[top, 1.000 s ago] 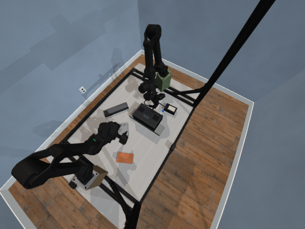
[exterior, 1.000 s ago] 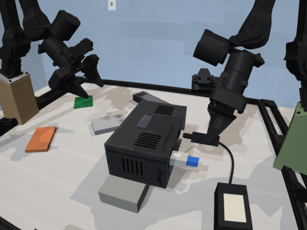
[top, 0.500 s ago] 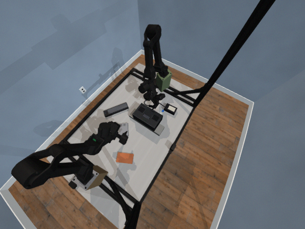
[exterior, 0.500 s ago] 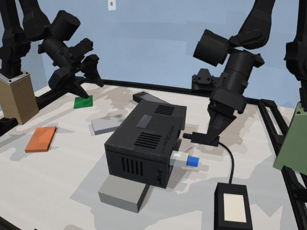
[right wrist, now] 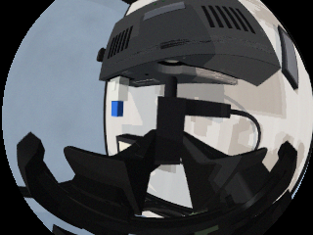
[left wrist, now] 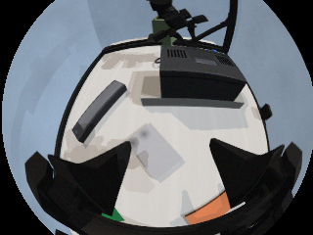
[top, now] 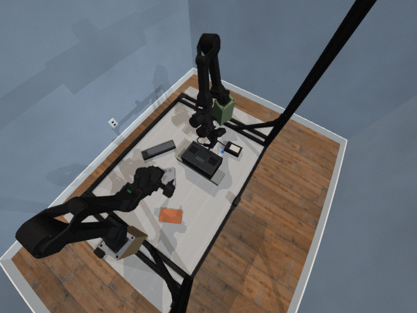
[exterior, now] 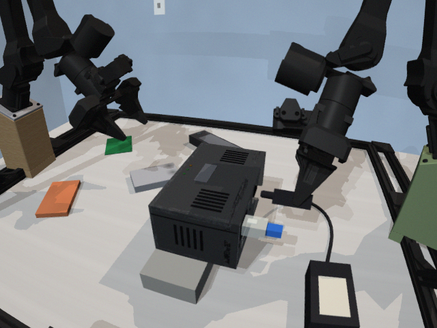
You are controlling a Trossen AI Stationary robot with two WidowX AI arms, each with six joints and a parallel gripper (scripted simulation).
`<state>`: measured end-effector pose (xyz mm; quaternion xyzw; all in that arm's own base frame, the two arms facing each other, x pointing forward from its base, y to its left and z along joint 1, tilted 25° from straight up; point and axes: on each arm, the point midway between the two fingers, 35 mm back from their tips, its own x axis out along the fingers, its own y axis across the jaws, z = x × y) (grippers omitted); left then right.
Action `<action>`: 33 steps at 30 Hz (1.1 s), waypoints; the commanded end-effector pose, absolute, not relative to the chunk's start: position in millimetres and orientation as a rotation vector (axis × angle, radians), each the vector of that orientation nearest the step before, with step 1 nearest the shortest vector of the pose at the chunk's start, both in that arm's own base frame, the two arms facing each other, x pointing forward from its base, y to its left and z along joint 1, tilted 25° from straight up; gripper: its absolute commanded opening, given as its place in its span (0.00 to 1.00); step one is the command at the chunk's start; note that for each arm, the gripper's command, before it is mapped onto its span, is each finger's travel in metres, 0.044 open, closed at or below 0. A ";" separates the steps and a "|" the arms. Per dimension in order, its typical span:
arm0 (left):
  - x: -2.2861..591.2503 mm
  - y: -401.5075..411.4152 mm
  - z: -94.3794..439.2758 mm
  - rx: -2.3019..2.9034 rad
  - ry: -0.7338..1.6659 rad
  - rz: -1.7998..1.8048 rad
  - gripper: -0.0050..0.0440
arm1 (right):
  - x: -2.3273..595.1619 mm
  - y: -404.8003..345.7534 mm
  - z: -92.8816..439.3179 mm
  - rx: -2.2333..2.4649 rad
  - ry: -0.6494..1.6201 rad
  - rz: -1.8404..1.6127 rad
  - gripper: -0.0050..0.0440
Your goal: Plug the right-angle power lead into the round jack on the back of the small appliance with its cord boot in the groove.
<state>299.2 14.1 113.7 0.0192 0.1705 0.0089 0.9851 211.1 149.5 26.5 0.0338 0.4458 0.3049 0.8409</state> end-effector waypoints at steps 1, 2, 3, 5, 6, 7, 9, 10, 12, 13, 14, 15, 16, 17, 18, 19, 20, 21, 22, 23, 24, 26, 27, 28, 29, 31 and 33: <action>299.1 13.7 113.7 0.036 0.342 0.015 0.92 | 211.6 150.6 26.8 0.072 0.943 0.651 0.10; 299.1 13.7 113.7 0.036 0.342 0.015 0.92 | 211.8 150.7 26.9 0.072 0.943 0.651 0.10; 299.1 13.7 113.7 0.036 0.342 0.015 0.92 | 212.1 150.8 27.0 0.072 0.943 0.651 0.10; 299.1 13.7 113.7 0.036 0.342 0.015 0.92 | 212.6 151.0 27.3 0.073 0.943 0.652 0.10; 299.1 13.7 113.7 0.036 0.342 0.015 0.92 | 212.9 151.1 27.4 0.073 0.943 0.652 0.10; 299.1 13.7 113.7 0.036 0.342 0.015 0.92 | 213.1 151.2 27.5 0.073 0.943 0.652 0.10; 299.1 13.7 113.7 0.036 0.342 0.015 0.92 | 213.6 151.4 27.7 0.073 0.943 0.652 0.10; 299.1 13.7 113.7 0.036 0.342 0.015 0.92 | 213.9 151.5 27.8 0.073 0.943 0.652 0.10; 299.1 13.7 113.7 0.036 0.342 0.015 0.92 | 213.9 151.5 27.8 0.073 0.943 0.652 0.10; 299.1 13.7 113.7 0.036 0.342 0.015 0.92 | 214.1 151.6 27.9 0.073 0.943 0.652 0.10; 299.1 13.7 113.7 0.036 0.342 0.015 0.92 | 214.4 151.7 28.0 0.073 0.943 0.652 0.10; 299.1 13.7 113.7 0.036 0.342 0.015 0.92 | 214.7 151.8 28.1 0.073 0.943 0.653 0.10; 299.1 13.7 113.7 0.036 0.342 0.015 0.92 | 214.9 151.9 28.2 0.073 0.943 0.653 0.10; 299.1 13.7 113.7 0.036 0.342 0.015 0.92 | 215.2 152.1 28.3 0.073 0.943 0.653 0.10; 299.1 13.7 113.7 0.036 0.342 0.015 0.92 | 215.4 152.2 28.4 0.073 0.943 0.653 0.10; 299.1 13.7 113.7 0.036 0.342 0.015 0.92 | 215.7 152.3 28.5 0.074 0.943 0.653 0.10; 299.1 13.7 113.7 0.036 0.342 0.015 0.92 | 215.9 152.4 28.6 0.074 0.943 0.653 0.10; 299.1 13.7 113.7 0.036 0.342 0.015 0.92 | 216.2 152.5 28.7 0.074 0.943 0.653 0.10; 299.1 13.7 113.7 0.036 0.342 0.015 0.92 | 216.5 152.6 28.8 0.074 0.943 0.653 0.10; 299.1 13.7 113.7 0.036 0.342 0.015 0.92 | 216.7 152.7 28.9 0.074 0.943 0.654 0.10; 299.1 13.7 113.7 0.036 0.342 0.015 0.92 | 217.0 152.8 29.0 0.074 0.943 0.654 0.10; 299.1 13.7 113.7 0.036 0.342 0.015 0.92 | 217.5 153.0 29.2 0.074 0.943 0.654 0.10; 299.1 13.7 113.7 0.036 0.342 0.015 0.92 | 217.8 153.1 29.3 0.074 0.943 0.654 0.10; 299.1 13.7 113.7 0.036 0.342 0.015 0.92 | 217.8 153.1 29.3 0.074 0.943 0.654 0.10; 299.1 13.7 113.7 0.036 0.342 0.015 0.92 | 217.8 153.1 29.3 0.074 0.943 0.654 0.10; 299.1 13.7 113.7 0.036 0.342 0.015 0.92 | 218.2 153.3 29.5 0.074 0.943 0.654 0.10; 299.1 13.7 113.7 0.036 0.342 0.015 0.92 | 218.4 153.3 29.5 0.074 0.943 0.654 0.10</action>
